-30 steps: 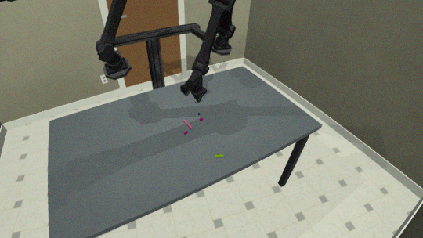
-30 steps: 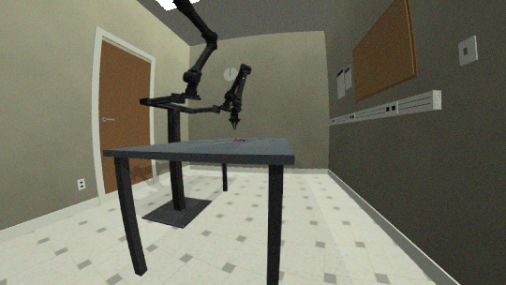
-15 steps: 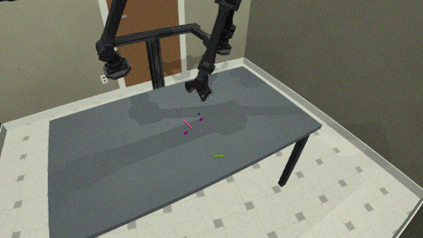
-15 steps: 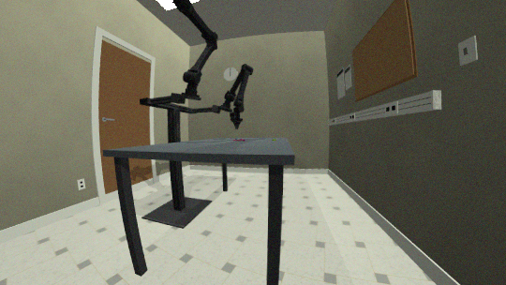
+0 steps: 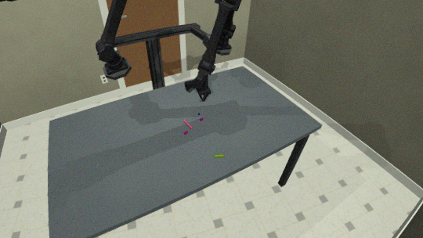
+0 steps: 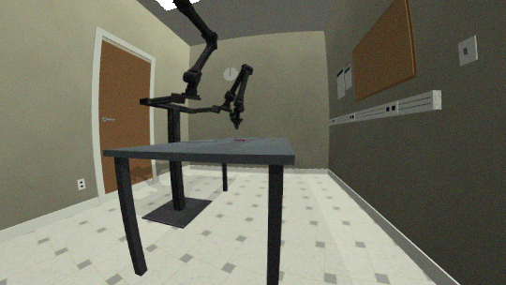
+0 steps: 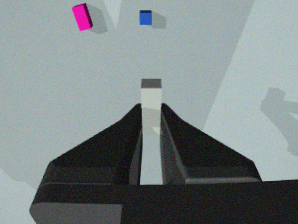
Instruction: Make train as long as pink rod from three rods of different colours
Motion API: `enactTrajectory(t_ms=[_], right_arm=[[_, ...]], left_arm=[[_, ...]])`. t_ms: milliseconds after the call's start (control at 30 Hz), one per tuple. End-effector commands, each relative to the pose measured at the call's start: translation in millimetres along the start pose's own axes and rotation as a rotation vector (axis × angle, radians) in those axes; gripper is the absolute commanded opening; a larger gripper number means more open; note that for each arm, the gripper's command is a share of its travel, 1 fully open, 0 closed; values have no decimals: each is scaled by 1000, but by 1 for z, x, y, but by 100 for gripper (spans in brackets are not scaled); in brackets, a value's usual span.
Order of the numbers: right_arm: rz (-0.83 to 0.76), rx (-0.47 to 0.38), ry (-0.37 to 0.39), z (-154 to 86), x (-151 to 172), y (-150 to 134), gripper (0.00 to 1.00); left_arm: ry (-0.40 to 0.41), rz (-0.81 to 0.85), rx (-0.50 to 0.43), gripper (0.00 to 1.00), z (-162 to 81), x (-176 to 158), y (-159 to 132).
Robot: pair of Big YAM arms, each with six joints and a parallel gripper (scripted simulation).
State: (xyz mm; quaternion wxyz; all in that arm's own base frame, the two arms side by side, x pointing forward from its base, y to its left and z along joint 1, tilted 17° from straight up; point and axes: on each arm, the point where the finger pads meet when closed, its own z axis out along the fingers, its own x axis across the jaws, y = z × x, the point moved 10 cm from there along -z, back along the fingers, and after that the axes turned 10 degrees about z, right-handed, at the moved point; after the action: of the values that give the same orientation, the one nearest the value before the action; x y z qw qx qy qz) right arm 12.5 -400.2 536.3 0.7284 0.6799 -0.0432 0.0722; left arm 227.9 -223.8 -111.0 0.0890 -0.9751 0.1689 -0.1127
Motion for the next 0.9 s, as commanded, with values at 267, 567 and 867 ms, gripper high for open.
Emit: enactTrajectory(t_ms=[267, 567, 867], right_arm=[[10, -65, -13, -7, -5, 19, 100], [10, -65, -13, -7, -5, 19, 100], [10, -65, -13, -7, -5, 19, 100]], left_arm=[[9, -4, -10, 4, 20, 5, -1], [9, -4, -10, 4, 59, 4, -1], [24, 12, -19, 4, 78, 7, 6]])
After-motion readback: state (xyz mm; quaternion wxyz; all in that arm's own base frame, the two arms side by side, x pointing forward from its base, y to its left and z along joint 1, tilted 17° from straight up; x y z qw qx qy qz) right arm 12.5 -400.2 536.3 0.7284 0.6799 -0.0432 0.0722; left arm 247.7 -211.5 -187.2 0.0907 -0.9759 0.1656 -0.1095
